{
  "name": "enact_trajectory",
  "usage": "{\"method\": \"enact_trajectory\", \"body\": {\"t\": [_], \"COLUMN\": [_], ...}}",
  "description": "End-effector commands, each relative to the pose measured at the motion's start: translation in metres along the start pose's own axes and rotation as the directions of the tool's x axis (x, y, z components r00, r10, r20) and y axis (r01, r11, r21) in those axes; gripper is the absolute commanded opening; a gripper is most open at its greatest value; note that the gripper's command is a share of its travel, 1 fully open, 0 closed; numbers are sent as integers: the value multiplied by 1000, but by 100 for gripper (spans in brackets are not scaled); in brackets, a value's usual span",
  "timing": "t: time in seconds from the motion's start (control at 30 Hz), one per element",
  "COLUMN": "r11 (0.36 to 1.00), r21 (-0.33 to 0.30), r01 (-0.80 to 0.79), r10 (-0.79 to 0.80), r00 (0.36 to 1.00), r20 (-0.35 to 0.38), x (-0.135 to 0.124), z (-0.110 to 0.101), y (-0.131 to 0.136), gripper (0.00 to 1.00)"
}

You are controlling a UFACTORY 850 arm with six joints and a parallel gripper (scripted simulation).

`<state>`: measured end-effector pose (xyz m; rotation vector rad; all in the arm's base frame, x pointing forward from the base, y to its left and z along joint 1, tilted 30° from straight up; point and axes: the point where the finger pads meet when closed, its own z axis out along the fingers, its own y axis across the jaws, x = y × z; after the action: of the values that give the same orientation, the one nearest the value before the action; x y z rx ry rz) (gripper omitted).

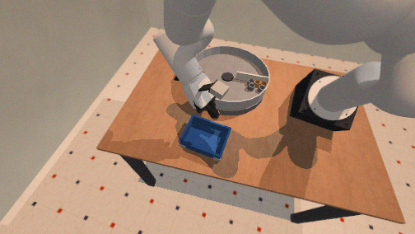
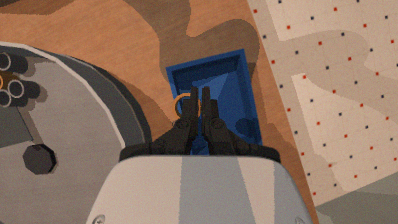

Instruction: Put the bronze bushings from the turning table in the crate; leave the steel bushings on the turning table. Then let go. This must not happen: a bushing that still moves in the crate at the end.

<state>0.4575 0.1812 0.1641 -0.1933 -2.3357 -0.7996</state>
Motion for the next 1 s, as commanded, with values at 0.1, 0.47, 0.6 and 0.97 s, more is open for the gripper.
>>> {"method": "enact_trajectory", "body": {"t": [0.1,0.47,0.6,0.97], "r11": [1000,1000,1000,1000], "r21": [1,1,1,1], "r01": [-1,-1,-1,-1], "r10": [1,1,1,1], "r00": [1000,1000,1000,1000], "r20": [0,0,0,0], "x": [-6,-6,-6,-10], "z": [-4,-5,-5,0], "y": [39,46,46,46], "gripper": [0,0,0,0]}}
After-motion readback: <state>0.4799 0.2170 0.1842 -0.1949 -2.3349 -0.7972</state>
